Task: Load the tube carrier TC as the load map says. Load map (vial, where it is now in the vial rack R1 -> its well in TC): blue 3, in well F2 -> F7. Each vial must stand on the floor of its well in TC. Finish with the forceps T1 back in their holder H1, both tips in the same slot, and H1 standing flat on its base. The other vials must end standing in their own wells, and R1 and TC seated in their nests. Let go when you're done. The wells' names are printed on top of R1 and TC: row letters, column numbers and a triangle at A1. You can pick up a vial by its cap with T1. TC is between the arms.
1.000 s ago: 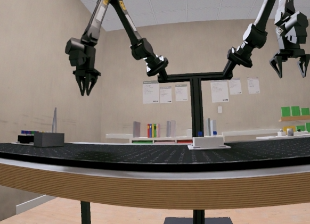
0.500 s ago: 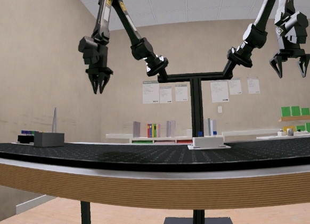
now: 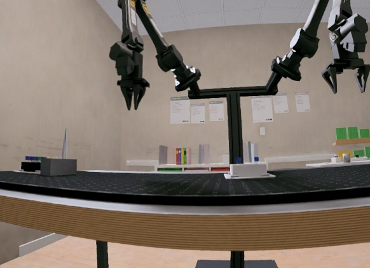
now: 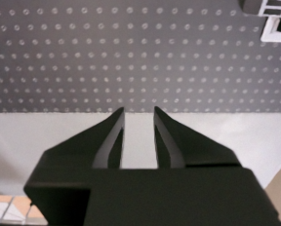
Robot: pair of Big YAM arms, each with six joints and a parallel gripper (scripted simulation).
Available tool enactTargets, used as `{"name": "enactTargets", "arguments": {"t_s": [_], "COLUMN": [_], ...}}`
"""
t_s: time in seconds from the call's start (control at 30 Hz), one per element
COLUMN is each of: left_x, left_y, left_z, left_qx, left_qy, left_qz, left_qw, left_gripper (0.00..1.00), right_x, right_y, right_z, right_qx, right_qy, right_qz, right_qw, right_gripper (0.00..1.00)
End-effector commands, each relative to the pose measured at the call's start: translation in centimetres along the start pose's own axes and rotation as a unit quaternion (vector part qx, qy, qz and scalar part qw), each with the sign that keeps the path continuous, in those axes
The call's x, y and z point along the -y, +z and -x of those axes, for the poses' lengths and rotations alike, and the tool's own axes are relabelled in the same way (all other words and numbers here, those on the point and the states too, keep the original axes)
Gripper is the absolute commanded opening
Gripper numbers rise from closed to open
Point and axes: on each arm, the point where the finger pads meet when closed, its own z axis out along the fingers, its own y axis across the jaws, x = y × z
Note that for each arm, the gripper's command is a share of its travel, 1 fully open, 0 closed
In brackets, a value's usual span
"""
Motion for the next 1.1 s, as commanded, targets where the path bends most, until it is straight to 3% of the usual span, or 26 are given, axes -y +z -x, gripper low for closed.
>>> {"name": "enactTargets", "arguments": {"t_s": [0.0,0.4,1.07], "left_x": [-0.1,-0.1,-0.1], "left_y": [-0.1,-0.1,-0.1], "left_z": [0.4,0.4,0.4], "left_qx": [0.007,0.007,0.007], "left_qy": [0.001,0.001,0.001], "left_qz": [0.001,0.001,0.001], "left_qw": [1.0,1.0,1.0], "left_gripper": [1.0,1.0,1.0], "right_x": [-1.7,-5.1,-4.5], "right_y": [-0.3,-1.0,-1.1], "right_z": [-0.4,-2.2,-1.9], "right_qx": [0.005,0.002,0.002], "right_qy": [0.008,0.007,0.007], "right_qz": [0.005,0.006,0.002], "right_qw": [1.0,1.0,1.0], "right_gripper": [0.24,0.24,0.24]}}
